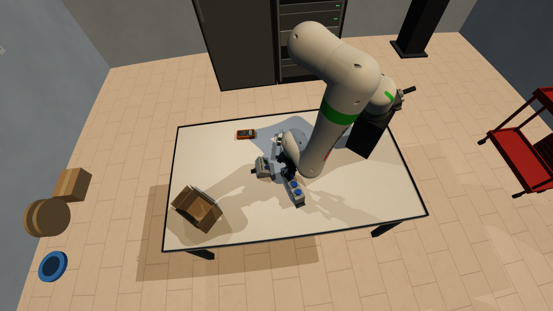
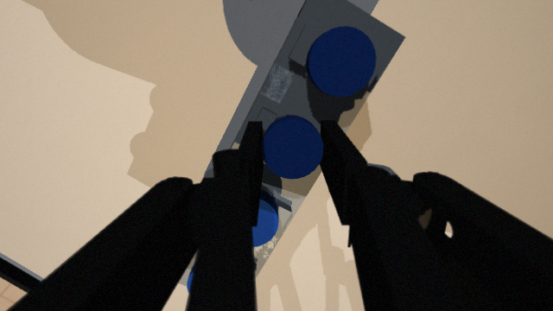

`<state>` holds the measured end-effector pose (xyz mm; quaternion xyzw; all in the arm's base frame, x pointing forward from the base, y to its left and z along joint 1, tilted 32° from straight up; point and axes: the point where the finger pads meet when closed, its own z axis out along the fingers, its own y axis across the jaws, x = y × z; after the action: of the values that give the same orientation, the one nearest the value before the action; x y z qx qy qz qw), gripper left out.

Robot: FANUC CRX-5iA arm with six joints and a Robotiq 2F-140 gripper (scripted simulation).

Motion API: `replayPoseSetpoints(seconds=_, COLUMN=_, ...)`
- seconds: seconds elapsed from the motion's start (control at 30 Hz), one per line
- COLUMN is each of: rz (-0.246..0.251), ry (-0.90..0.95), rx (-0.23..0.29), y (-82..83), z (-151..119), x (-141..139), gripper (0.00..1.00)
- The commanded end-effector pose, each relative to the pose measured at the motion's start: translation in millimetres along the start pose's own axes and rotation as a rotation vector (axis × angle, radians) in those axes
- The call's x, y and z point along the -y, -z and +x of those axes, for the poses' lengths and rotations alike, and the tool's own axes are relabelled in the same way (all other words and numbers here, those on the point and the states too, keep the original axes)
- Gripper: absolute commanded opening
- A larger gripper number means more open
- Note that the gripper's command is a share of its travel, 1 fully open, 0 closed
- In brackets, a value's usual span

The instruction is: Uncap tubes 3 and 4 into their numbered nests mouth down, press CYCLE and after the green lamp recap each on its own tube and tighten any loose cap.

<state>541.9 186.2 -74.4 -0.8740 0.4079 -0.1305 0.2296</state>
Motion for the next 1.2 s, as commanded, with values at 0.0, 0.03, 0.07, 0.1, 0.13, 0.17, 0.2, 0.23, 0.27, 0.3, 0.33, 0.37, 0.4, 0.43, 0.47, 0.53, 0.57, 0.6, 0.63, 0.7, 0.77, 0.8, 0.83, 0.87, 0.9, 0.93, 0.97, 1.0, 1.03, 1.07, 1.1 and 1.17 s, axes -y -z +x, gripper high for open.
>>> replayPoseSetpoints(seconds=0.0, rz=0.022, ry=0.011, rx=0.047, y=0.6, z=1.1, x=-0.1, gripper=0.30)
replayPoseSetpoints(seconds=0.03, rz=0.022, ry=0.011, rx=0.047, y=0.3, z=1.0, x=0.0, gripper=0.41)
replayPoseSetpoints(seconds=0.07, rz=0.022, ry=0.011, rx=0.047, y=0.3, z=1.1, x=0.0, gripper=0.41)
replayPoseSetpoints(seconds=0.1, rz=0.022, ry=0.011, rx=0.047, y=0.3, z=1.1, x=-0.1, gripper=0.41)
replayPoseSetpoints(seconds=0.13, rz=0.022, ry=0.011, rx=0.047, y=0.3, z=1.1, x=-0.1, gripper=0.41)
replayPoseSetpoints(seconds=0.17, rz=0.022, ry=0.011, rx=0.047, y=0.3, z=1.1, x=-0.1, gripper=0.41)
replayPoseSetpoints(seconds=0.2, rz=0.022, ry=0.011, rx=0.047, y=0.3, z=1.1, x=-0.1, gripper=0.41)
replayPoseSetpoints(seconds=0.23, rz=0.022, ry=0.011, rx=0.047, y=0.3, z=1.1, x=-0.1, gripper=0.41)
replayPoseSetpoints(seconds=0.27, rz=0.022, ry=0.011, rx=0.047, y=0.3, z=1.1, x=-0.1, gripper=0.41)
replayPoseSetpoints(seconds=0.3, rz=0.022, ry=0.011, rx=0.047, y=0.3, z=1.1, x=-0.1, gripper=0.41)
replayPoseSetpoints(seconds=0.33, rz=0.022, ry=0.011, rx=0.047, y=0.3, z=1.1, x=-0.1, gripper=0.41)
replayPoseSetpoints(seconds=0.37, rz=0.022, ry=0.011, rx=0.047, y=0.3, z=1.0, x=0.0, gripper=0.41)
replayPoseSetpoints(seconds=0.4, rz=0.022, ry=0.011, rx=0.047, y=0.3, z=1.1, x=0.0, gripper=0.41)
replayPoseSetpoints(seconds=0.43, rz=0.022, ry=0.011, rx=0.047, y=0.3, z=1.1, x=-0.1, gripper=0.41)
replayPoseSetpoints(seconds=0.47, rz=0.020, ry=-0.072, rx=0.048, y=0.3, z=1.1, x=-0.1, gripper=0.41)
replayPoseSetpoints(seconds=0.53, rz=0.016, ry=-0.239, rx=0.049, y=0.3, z=1.1, x=-0.1, gripper=0.41)
replayPoseSetpoints(seconds=0.57, rz=0.015, ry=-0.283, rx=0.050, y=0.2, z=1.1, x=-0.1, gripper=0.41)
replayPoseSetpoints(seconds=0.6, rz=0.014, ry=-0.307, rx=0.050, y=0.2, z=1.2, x=-0.1, gripper=0.41)
replayPoseSetpoints(seconds=0.63, rz=0.013, ry=-0.345, rx=0.051, y=0.2, z=1.2, x=-0.1, gripper=0.41)
replayPoseSetpoints(seconds=0.7, rz=0.011, ry=-0.447, rx=0.052, y=0.3, z=1.1, x=-0.1, gripper=0.41)
replayPoseSetpoints(seconds=0.77, rz=0.009, ry=-0.545, rx=0.053, y=0.3, z=1.1, x=-0.1, gripper=0.41)
replayPoseSetpoints(seconds=0.8, rz=0.008, ry=-0.593, rx=0.053, y=0.3, z=1.1, x=-0.1, gripper=0.41)
replayPoseSetpoints(seconds=0.83, rz=0.007, ry=-0.639, rx=0.054, y=0.3, z=1.1, x=-0.1, gripper=0.41)
replayPoseSetpoints(seconds=0.87, rz=0.007, ry=-0.639, rx=0.054, y=0.3, z=1.1, x=-0.1, gripper=0.41)
replayPoseSetpoints(seconds=0.9, rz=0.007, ry=-0.639, rx=0.054, y=0.3, z=1.1, x=-0.1, gripper=0.41)
replayPoseSetpoints(seconds=0.93, rz=0.003, ry=-0.743, rx=0.053, y=0.3, z=1.1, x=-0.1, gripper=0.41)
replayPoseSetpoints(seconds=0.97, rz=0.003, ry=-0.814, rx=0.055, y=0.2, z=1.2, x=-0.1, gripper=0.41)
replayPoseSetpoints(seconds=1.0, rz=0.002, ry=-0.850, rx=0.056, y=0.2, z=1.2, x=-0.1, gripper=0.41)
replayPoseSetpoints(seconds=1.03, rz=0.001, ry=-0.890, rx=0.056, y=0.2, z=1.2, x=-0.2, gripper=0.41)
replayPoseSetpoints(seconds=1.07, rz=0.000, ry=-0.934, rx=0.056, y=0.3, z=1.2, x=-0.2, gripper=0.41)
replayPoseSetpoints(seconds=1.1, rz=-0.001, ry=-0.978, rx=0.057, y=0.3, z=1.2, x=-0.2, gripper=0.41)
replayPoseSetpoints(seconds=1.17, rz=-0.005, ry=-1.036, rx=0.054, y=0.2, z=1.2, x=-0.2, gripper=0.41)
